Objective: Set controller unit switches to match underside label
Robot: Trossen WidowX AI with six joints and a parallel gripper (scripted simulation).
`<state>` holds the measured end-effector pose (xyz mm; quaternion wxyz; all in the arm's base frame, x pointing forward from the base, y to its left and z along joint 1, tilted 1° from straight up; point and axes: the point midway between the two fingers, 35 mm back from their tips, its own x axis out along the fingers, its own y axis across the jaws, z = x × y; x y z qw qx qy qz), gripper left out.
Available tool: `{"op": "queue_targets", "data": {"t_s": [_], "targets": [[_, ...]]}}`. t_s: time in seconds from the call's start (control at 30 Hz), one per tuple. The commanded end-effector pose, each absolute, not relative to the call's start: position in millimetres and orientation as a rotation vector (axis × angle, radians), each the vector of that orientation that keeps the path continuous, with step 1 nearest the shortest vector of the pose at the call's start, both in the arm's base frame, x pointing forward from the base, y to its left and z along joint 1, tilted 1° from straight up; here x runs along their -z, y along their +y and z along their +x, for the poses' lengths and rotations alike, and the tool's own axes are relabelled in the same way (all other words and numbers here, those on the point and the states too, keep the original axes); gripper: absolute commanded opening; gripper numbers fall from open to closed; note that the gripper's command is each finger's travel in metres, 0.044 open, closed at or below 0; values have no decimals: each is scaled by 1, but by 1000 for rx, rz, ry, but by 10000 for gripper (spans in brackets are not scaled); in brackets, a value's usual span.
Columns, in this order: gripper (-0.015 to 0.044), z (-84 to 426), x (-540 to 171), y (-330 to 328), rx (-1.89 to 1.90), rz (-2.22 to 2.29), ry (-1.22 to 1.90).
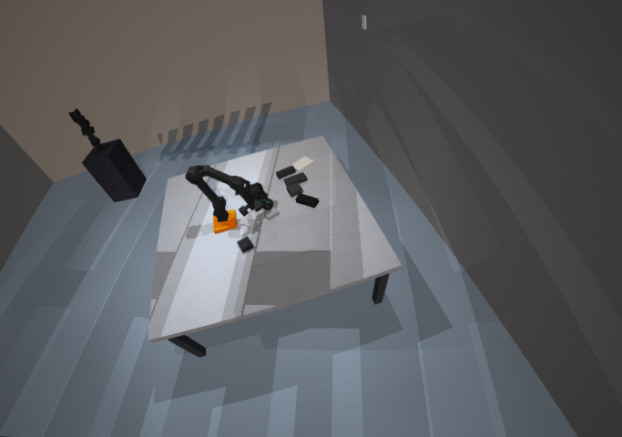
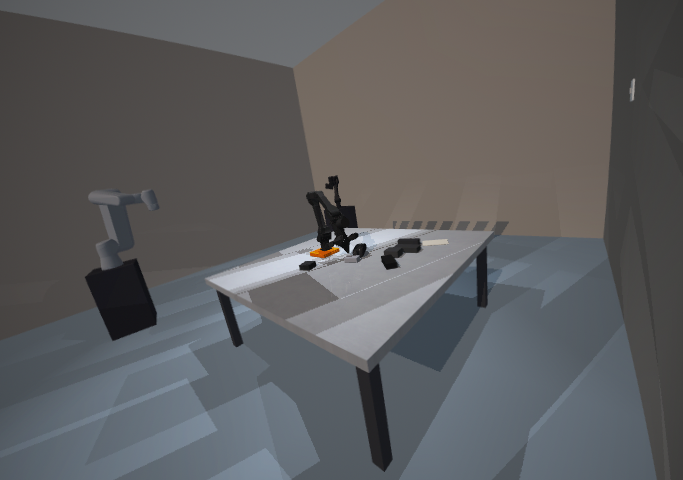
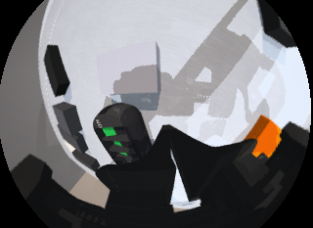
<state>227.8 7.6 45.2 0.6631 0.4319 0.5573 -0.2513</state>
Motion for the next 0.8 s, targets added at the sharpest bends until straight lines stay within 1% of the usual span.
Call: {"op": "queue_targets", "data": {"t_s": [0.0, 0.3, 0.57, 0.77], "targets": [[0, 221, -76, 2, 542, 981, 1224], [0, 229, -82, 13, 571, 961, 1281], [0, 258, -91, 70, 707, 809, 1460], [0, 269, -88, 125, 817, 624, 1531]]}}
